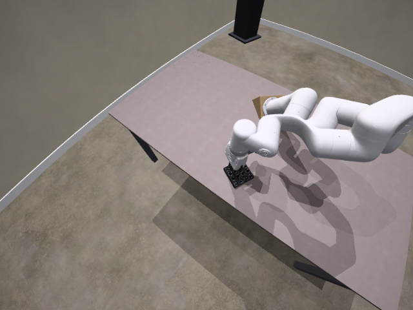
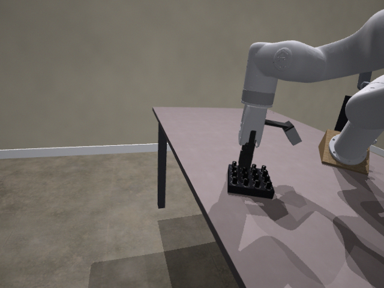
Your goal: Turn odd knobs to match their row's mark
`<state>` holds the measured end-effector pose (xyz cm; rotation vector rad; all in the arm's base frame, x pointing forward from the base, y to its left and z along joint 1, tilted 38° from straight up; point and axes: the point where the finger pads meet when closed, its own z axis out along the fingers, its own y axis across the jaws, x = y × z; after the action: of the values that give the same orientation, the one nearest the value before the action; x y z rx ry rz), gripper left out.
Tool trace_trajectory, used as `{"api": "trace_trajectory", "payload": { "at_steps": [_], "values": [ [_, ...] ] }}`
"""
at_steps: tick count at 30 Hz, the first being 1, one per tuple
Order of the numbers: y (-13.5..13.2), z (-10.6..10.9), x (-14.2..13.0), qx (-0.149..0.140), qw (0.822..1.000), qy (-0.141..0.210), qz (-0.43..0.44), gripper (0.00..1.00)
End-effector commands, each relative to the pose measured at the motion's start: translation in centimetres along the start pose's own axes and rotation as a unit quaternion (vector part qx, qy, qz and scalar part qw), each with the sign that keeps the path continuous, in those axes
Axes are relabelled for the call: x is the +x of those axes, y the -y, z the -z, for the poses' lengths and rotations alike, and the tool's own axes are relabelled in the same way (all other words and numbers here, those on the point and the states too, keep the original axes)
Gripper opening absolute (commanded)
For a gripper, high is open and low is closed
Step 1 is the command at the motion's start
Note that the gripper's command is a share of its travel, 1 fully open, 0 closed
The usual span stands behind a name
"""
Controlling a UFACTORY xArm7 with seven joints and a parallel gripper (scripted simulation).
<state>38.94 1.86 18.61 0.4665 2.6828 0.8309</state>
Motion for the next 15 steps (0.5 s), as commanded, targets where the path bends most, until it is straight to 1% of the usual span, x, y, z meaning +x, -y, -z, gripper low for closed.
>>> {"api": "trace_trajectory", "payload": {
  "at_steps": [1, 8, 15],
  "values": [
    [0.01, 0.1, -0.1, 0.0, 1.0, 0.001, 0.004, 0.08],
    [0.01, 0.1, -0.1, 0.0, 1.0, 0.001, 0.016, 0.08],
    [0.01, 0.1, -0.1, 0.0, 0.999, 0.002, 0.046, 0.08]
  ]
}}
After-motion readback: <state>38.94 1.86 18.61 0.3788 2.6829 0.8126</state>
